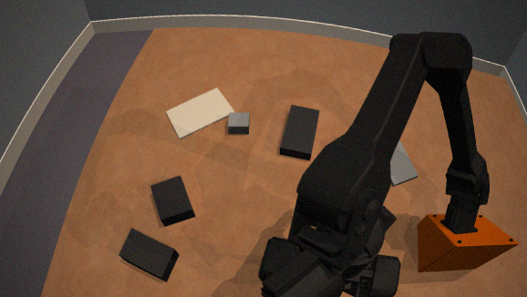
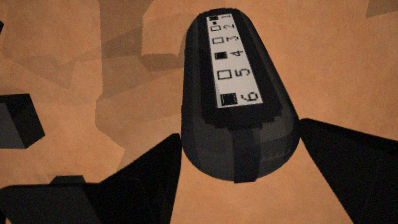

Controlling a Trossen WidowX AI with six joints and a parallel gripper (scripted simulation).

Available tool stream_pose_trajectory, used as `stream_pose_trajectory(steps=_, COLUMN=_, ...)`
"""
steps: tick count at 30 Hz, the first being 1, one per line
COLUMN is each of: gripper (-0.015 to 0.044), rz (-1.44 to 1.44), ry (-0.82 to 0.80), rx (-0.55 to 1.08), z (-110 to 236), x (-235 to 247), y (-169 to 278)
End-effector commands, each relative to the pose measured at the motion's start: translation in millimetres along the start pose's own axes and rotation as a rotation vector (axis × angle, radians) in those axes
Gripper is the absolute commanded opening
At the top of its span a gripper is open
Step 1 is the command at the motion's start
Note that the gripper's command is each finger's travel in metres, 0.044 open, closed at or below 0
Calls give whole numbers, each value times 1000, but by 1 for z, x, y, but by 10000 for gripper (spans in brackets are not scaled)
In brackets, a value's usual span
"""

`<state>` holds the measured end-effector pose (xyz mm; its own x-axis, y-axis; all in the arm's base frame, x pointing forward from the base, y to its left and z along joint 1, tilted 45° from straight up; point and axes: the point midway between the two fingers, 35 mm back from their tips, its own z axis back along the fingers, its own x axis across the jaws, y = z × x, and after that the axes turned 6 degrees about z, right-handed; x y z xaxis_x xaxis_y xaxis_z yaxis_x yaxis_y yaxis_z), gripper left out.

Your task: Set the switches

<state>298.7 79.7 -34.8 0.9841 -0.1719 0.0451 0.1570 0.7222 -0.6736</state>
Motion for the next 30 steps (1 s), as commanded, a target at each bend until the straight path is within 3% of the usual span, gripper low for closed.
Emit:
stream_pose_trajectory(steps=1, gripper=337, rz=8, ry=4, rx=-22, z=-3, x=-1, y=-8)
stream_pose_trajectory(steps=30, gripper=338, rz=9, ry=4, rx=-23, z=-1, x=-4, y=-34)
